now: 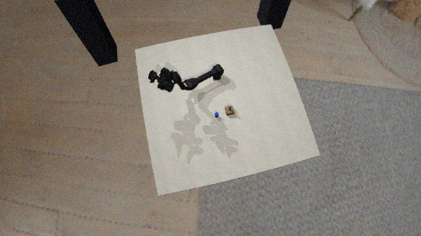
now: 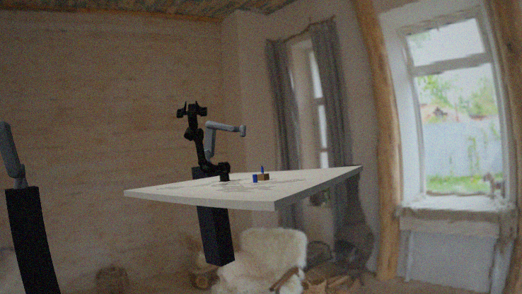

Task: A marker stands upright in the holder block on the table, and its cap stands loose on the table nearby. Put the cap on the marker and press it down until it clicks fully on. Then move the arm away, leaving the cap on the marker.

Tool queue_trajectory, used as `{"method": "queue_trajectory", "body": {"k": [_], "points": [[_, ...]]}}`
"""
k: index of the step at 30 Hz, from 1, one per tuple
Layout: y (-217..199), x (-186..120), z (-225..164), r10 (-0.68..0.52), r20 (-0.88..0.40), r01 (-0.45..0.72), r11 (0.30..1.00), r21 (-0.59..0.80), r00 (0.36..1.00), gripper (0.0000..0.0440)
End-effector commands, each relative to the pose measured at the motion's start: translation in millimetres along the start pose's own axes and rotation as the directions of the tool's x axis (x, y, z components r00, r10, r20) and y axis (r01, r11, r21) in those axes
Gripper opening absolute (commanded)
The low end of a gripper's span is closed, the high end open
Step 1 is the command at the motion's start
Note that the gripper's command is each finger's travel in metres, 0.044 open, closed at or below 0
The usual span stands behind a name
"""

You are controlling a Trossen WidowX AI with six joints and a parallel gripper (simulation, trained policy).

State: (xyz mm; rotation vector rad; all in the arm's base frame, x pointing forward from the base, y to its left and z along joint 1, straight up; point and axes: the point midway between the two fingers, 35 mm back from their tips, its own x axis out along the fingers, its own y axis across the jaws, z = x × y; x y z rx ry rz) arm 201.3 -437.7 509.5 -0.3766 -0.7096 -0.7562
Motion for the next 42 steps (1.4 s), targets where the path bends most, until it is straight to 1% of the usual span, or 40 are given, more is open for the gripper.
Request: {"method": "queue_trajectory", "body": {"k": [1, 11, 21, 31, 42], "points": [[3.6, -1.4, 10.2, 0.016, 0.041, -0.016, 1.0, -0.003, 0.999, 0.0285], [14.2, -7.8, 40.4, 0.063, 0.169, -0.059, 0.998, -0.03, 0.984, 0.0288], [26.3, -18.2, 70.6, 0.116, 0.29, -0.102, 0.993, -0.062, 0.95, 0.0289], [39.6, -32.4, 100.0, 0.173, 0.404, -0.144, 0.984, -0.102, 0.898, 0.029], [55.2, -52.4, 130.8, 0.24, 0.516, -0.187, 0.97, -0.154, 0.822, 0.0292]]}}
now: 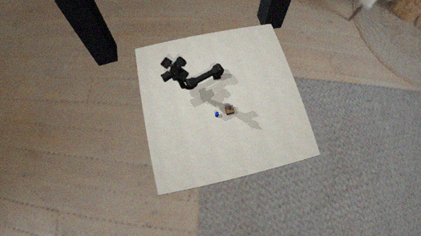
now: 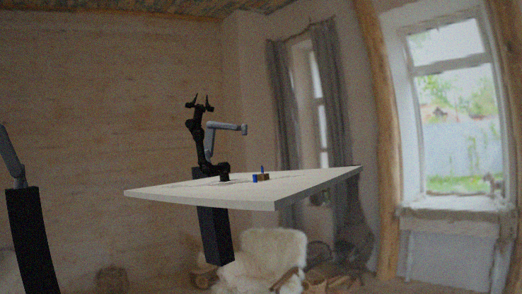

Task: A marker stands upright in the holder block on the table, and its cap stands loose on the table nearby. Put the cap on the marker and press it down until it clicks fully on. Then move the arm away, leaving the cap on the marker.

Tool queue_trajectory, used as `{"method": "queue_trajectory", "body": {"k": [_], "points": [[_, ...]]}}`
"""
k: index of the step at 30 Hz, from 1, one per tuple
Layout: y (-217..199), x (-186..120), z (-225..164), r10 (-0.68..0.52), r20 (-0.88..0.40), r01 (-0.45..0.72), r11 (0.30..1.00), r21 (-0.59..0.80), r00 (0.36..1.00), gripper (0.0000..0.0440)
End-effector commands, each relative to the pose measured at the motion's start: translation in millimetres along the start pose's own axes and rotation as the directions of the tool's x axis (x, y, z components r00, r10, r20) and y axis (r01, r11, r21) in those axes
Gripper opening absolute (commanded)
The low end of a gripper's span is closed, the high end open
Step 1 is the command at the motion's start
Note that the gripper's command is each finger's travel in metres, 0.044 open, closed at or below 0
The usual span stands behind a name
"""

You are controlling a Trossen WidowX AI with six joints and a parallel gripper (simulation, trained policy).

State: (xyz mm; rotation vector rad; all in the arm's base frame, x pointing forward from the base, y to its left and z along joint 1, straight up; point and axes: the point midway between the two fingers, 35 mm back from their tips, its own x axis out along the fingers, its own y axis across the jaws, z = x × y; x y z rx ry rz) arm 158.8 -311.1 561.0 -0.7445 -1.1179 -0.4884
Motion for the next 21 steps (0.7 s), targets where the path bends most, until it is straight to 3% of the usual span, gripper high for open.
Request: {"method": "queue_trajectory", "body": {"k": [1, 21], "points": [[4.9, 0.0, 11.1, 0.022, 0.038, -0.021, 1.0, -0.004, 0.999, 0.0292], [34.7, -8.0, 79.1, 0.155, 0.274, -0.14, 0.987, -0.073, 0.949, 0.0296]]}}
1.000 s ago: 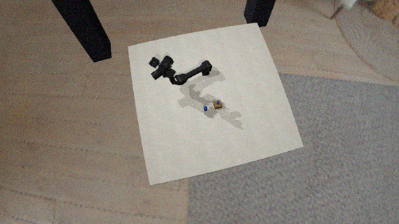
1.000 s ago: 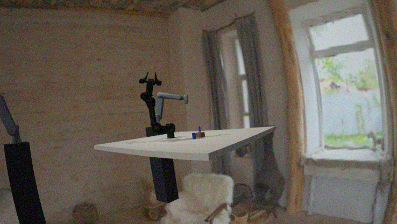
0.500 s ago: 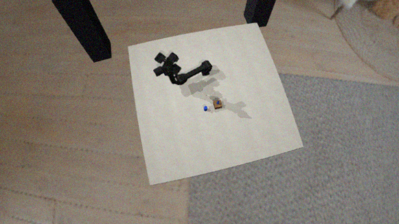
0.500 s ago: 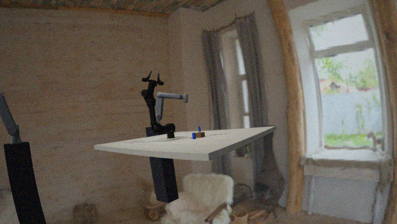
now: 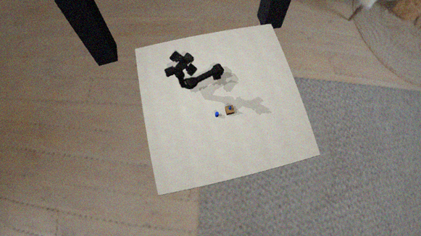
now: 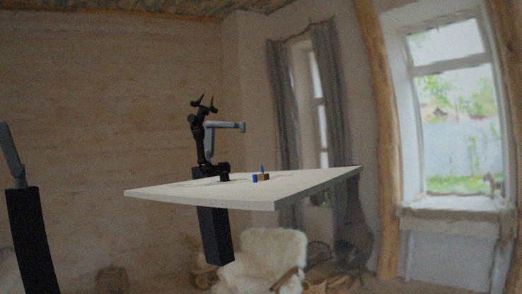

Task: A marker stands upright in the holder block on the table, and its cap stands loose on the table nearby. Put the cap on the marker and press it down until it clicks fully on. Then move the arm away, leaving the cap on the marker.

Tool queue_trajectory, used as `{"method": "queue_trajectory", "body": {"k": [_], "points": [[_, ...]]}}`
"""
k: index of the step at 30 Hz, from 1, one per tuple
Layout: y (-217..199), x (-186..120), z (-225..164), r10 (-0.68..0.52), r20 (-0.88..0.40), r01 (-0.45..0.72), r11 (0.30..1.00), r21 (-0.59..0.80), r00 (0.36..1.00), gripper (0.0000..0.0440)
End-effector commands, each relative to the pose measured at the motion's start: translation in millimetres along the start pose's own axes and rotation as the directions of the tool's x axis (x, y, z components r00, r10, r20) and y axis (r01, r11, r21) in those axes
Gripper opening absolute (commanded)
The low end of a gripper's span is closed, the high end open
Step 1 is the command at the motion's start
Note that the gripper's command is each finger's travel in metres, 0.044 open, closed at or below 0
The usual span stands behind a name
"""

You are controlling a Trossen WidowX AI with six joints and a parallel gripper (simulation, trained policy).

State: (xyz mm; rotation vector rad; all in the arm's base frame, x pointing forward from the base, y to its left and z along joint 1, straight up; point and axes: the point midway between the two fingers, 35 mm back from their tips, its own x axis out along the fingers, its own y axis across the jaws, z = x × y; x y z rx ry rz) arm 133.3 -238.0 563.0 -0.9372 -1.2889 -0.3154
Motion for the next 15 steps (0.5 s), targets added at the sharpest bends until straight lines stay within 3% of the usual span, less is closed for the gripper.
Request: {"method": "queue_trajectory", "body": {"k": [1, 15], "points": [[5.1, 1.9, 11.9, 0.025, 0.038, -0.025, 1.0, -0.005, 0.999, 0.0296], [26.4, 3.3, 60.6, 0.129, 0.196, -0.12, 0.991, -0.055, 0.972, 0.0299]]}}
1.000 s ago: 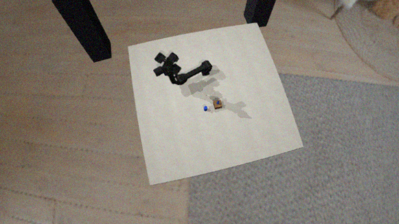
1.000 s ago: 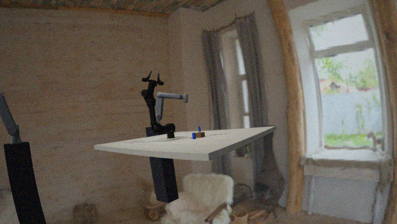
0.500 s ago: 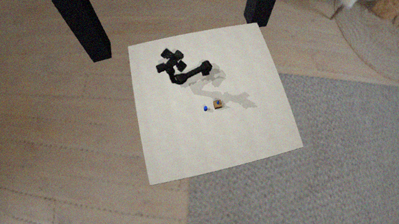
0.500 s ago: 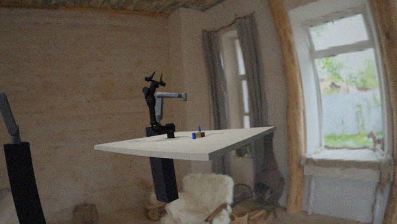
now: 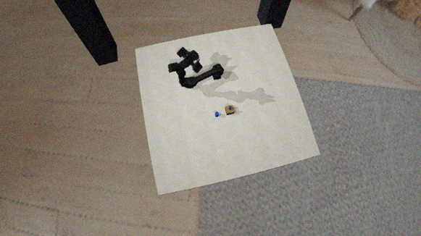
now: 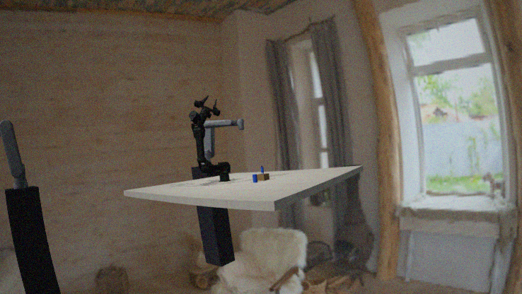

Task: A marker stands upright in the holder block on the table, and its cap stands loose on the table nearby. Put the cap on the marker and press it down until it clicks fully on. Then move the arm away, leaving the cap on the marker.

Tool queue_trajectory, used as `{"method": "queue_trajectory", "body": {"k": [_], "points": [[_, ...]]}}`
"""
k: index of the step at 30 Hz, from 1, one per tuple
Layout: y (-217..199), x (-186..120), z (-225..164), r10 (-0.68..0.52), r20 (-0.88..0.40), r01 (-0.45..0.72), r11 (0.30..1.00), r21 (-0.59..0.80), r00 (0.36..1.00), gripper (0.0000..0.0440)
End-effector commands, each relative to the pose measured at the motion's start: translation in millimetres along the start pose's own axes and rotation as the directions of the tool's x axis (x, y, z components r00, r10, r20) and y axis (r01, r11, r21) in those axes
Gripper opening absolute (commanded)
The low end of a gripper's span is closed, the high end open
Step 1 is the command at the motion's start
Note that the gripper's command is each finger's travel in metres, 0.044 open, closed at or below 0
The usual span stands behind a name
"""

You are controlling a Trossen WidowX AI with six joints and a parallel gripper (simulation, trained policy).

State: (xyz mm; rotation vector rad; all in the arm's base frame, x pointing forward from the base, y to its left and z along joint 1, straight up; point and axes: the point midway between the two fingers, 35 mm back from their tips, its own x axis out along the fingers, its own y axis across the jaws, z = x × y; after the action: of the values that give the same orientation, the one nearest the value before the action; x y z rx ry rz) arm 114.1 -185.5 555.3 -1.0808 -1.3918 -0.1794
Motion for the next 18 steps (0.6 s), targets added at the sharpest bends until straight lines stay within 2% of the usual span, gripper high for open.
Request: {"method": "queue_trajectory", "body": {"k": [1, 18], "points": [[5.0, 3.5, 12.1, 0.028, 0.036, -0.028, 1.0, -0.006, 0.999, 0.0299], [30.3, 10.4, 69.8, 0.168, 0.212, -0.155, 0.985, -0.075, 0.963, 0.0303]]}}
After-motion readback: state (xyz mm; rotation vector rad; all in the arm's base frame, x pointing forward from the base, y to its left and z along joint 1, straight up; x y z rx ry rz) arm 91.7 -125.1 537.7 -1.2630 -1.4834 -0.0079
